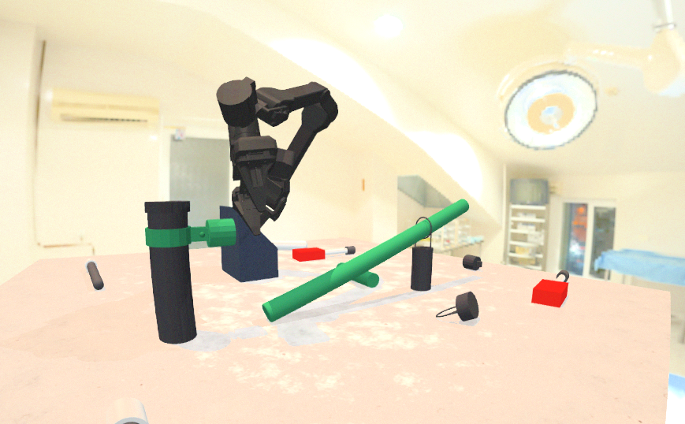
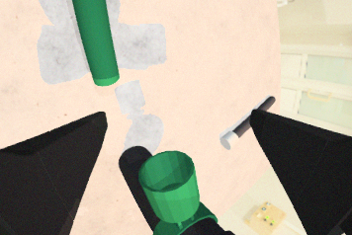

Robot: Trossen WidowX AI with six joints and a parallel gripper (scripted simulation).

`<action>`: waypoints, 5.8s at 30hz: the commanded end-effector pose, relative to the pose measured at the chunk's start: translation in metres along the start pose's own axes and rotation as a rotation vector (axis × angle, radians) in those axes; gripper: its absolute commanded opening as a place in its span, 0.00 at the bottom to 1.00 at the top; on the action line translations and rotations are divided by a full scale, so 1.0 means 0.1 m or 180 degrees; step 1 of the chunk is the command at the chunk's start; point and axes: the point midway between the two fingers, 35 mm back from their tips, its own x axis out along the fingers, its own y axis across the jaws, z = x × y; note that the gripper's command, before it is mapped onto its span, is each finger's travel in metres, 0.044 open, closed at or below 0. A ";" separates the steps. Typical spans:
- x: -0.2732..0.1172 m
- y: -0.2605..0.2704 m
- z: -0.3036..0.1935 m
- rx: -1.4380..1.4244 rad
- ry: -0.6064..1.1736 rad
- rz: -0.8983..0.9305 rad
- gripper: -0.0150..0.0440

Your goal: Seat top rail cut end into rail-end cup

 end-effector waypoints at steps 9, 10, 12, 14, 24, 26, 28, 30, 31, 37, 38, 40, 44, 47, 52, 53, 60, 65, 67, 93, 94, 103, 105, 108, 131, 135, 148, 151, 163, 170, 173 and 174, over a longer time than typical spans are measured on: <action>-0.66 -0.11 0.89 0.3348 -0.0072 0.0021 1.00; -0.69 -0.11 0.93 0.3499 -0.0074 0.0026 1.00; -0.74 -0.10 1.01 0.3803 -0.0077 0.0035 1.00; -0.80 -0.08 1.10 0.4111 -0.0080 0.0046 1.00; -0.82 -0.07 1.12 0.4207 -0.0080 0.0049 1.00; -0.82 -0.07 1.12 0.4207 -0.0080 0.0049 1.00; -0.82 -0.07 1.12 0.4207 -0.0080 0.0049 1.00; -0.82 -0.07 1.12 0.4207 -0.0080 0.0049 1.00; -0.81 -0.07 1.12 0.4159 -0.0068 0.0061 1.00; -0.52 0.00 1.16 0.2949 0.0191 0.0387 1.00; -0.45 0.02 1.17 0.2642 0.0233 0.0480 1.00; -0.31 0.07 1.19 0.2026 0.0299 0.0686 1.00; -0.05 0.18 1.22 0.0782 0.0312 0.1112 1.00; 0.14 0.29 1.25 -0.0151 0.0230 0.1449 1.00; 0.23 0.34 1.26 -0.0607 0.0159 0.1618 1.00; 0.23 0.34 1.26 -0.0607 0.0159 0.1618 1.00; 0.23 0.34 1.26 -0.0607 0.0159 0.1618 1.00; 0.23 0.34 1.26 -0.0607 0.0159 0.1618 1.00; 0.23 0.34 1.26 -0.0607 0.0159 0.1618 1.00; 0.76 0.63 1.21 -0.0607 0.0154 0.1616 1.00; 0.77 0.63 1.20 -0.0607 0.0154 0.1616 1.00; 0.90 0.70 1.19 -0.0607 0.0153 0.1616 1.00; 0.93 0.72 1.19 -0.0607 0.0153 0.1616 1.00; 0.97 0.74 1.18 -0.0606 0.0152 0.1616 1.00; 1.18 0.87 1.17 -0.0605 0.0144 0.1618 0.73; 1.18 0.87 1.17 -0.0605 0.0144 0.1618 0.56; 1.14 0.84 1.16 -0.0606 0.0145 0.1618 0.25; 1.09 0.80 1.15 -0.0629 0.0229 0.1605 0.25; 0.38 0.39 1.01 -0.0873 0.1223 0.1515 0.25; 0.33 0.37 1.01 -0.0885 0.1283 0.1513 0.25; 0.33 0.37 1.01 -0.0885 0.1283 0.1513 0.25; 0.33 0.37 1.01 -0.0885 0.1283 0.1513 0.25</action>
